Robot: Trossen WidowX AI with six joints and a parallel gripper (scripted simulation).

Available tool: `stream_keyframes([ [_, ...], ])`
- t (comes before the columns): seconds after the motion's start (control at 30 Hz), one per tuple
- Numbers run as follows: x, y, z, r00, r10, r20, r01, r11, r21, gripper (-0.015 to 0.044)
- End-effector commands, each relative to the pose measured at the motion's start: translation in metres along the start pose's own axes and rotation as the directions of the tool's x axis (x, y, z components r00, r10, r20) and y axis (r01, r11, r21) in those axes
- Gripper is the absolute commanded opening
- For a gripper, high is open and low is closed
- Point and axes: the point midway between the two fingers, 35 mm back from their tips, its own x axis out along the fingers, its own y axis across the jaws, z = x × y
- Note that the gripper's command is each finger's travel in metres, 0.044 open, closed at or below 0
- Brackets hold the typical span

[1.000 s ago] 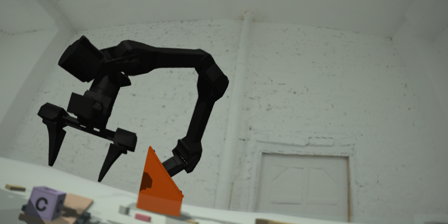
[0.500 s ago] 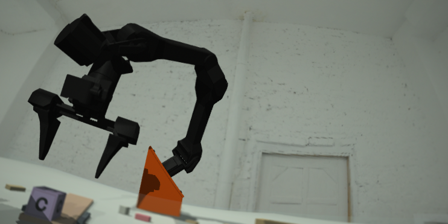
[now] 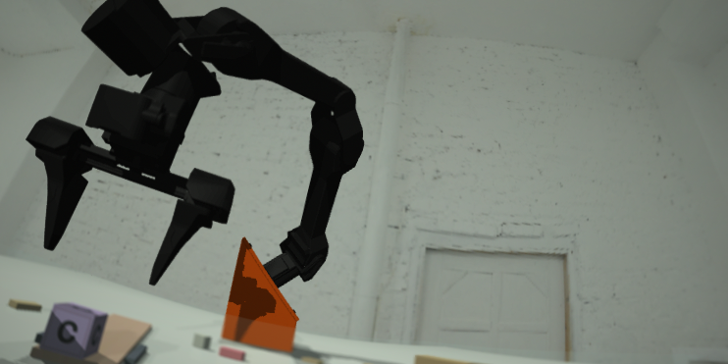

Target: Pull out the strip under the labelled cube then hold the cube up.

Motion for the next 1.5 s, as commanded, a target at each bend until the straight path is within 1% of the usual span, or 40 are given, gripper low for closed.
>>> stream_keyframes([
  [0.0,0.001,0.003,0.016,1.000,0.006,0.001,-0.006,1.000,0.001,0.0440],
  [0.1,0.001,0.004,0.019,1.000,0.006,0.001,-0.006,1.000,0.001,0.0440],
  [0.33,0.010,0.004,0.020,1.000,0.006,0.001,-0.006,1.000,0.001,0.0256],
  [0.37,0.012,0.004,0.020,1.000,0.006,0.001,-0.006,1.000,0.001,0.0250],
  [1.23,0.054,0.006,0.020,1.000,0.008,0.002,-0.008,1.000,0.001,0.0250],
  [1.47,0.057,0.006,0.020,1.000,0.008,0.002,-0.008,1.000,0.001,0.0250],
])
